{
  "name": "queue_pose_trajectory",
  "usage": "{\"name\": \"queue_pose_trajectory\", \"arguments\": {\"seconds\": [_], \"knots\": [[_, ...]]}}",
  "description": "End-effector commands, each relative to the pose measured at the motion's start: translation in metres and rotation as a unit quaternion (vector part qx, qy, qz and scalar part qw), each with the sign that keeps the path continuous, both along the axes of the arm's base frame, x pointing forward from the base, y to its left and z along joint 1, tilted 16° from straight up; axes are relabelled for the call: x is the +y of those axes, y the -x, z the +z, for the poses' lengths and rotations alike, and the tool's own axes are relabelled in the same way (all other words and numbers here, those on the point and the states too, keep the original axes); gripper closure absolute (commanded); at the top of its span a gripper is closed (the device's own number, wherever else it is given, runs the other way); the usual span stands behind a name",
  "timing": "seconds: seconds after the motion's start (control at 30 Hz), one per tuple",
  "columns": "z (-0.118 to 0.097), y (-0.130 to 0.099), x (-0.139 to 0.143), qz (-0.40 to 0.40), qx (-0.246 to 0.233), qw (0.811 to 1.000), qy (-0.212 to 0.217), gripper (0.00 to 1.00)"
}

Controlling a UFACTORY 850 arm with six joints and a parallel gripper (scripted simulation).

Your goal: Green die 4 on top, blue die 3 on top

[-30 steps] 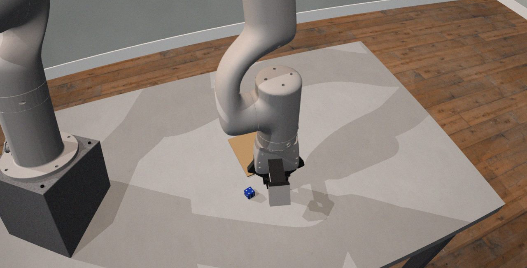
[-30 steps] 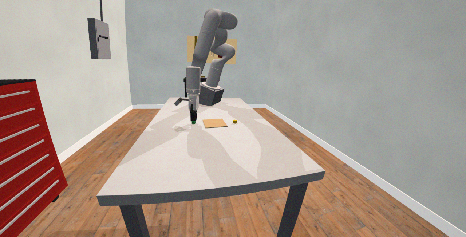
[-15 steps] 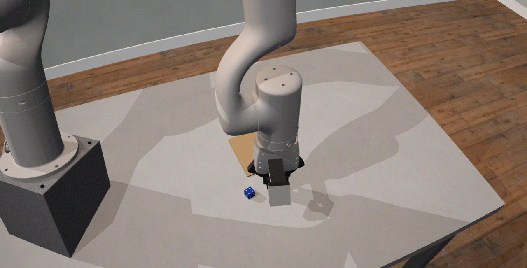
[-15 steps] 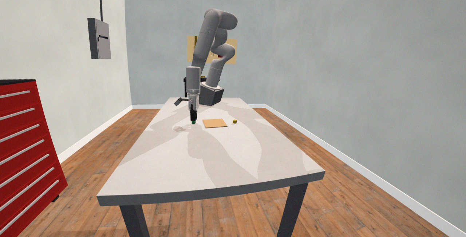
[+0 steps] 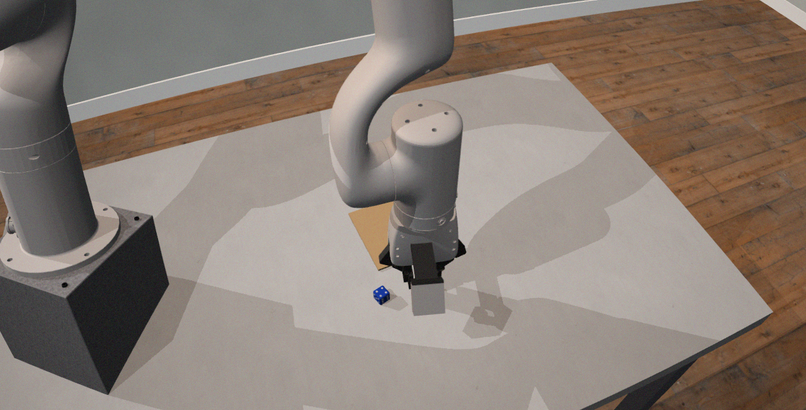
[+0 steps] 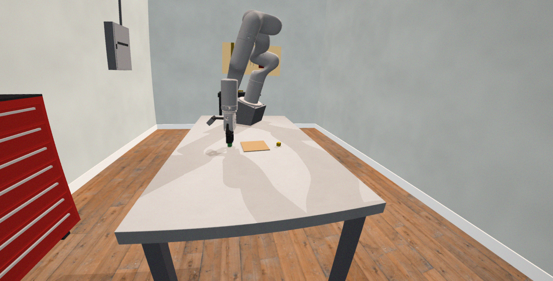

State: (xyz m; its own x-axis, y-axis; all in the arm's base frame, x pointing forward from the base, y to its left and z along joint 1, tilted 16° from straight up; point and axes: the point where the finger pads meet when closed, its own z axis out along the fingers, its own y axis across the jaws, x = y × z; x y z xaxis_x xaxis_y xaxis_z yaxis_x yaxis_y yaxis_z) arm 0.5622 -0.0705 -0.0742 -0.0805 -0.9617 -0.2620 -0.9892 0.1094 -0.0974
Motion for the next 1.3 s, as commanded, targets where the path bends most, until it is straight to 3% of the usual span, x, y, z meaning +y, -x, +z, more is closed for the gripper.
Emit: {"name": "queue_pose_trajectory", "arguments": {"seconds": [0.0, 1.27], "knots": [[0.0007, -0.0008, -0.0004, 0.000, -0.001, 1.000, 0.000, 0.64], [-0.0065, -0.0017, 0.0015, 0.000, -0.001, 1.000, 0.000, 0.64]]}}
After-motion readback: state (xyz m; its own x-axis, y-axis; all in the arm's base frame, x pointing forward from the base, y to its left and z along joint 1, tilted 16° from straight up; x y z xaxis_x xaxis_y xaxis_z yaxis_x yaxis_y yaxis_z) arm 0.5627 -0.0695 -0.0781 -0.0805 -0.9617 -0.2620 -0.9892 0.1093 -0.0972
